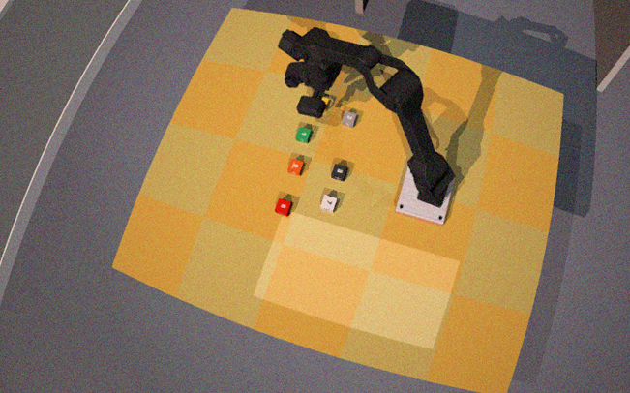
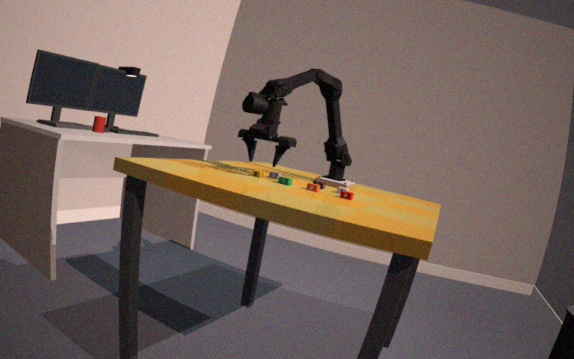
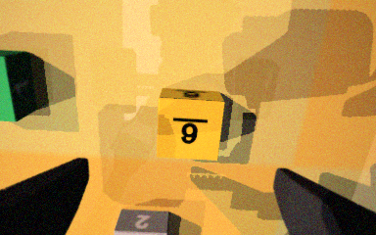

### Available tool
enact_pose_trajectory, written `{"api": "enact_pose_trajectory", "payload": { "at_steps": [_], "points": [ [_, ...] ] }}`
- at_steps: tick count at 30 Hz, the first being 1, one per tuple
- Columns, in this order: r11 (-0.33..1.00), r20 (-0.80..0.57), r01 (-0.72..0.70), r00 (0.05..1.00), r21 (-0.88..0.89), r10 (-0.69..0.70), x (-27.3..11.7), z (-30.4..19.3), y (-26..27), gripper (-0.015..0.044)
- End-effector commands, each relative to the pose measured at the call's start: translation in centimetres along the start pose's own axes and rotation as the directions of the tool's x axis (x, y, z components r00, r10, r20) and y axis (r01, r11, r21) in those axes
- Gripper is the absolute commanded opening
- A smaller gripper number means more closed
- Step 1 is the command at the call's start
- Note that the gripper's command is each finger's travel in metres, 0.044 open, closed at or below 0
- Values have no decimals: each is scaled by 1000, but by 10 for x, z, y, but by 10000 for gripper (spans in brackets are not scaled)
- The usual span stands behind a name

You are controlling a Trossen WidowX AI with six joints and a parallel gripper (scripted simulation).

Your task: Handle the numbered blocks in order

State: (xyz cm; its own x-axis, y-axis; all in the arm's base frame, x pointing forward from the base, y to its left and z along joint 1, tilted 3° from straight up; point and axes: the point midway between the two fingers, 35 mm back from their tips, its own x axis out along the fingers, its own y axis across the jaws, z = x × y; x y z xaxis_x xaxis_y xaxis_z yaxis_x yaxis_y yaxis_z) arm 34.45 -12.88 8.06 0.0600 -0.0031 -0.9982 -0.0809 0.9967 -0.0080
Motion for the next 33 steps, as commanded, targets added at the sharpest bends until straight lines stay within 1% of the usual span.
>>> {"api": "enact_pose_trajectory", "payload": {
  "at_steps": [1,24,33],
  "points": [
    [1000,21,7,1000,-5,-7,0,2,-1,400],
    [1000,20,7,1000,-5,-6,35,3,-1,400],
    [1000,20,7,1000,-5,-6,35,3,-1,164]
  ]
}}
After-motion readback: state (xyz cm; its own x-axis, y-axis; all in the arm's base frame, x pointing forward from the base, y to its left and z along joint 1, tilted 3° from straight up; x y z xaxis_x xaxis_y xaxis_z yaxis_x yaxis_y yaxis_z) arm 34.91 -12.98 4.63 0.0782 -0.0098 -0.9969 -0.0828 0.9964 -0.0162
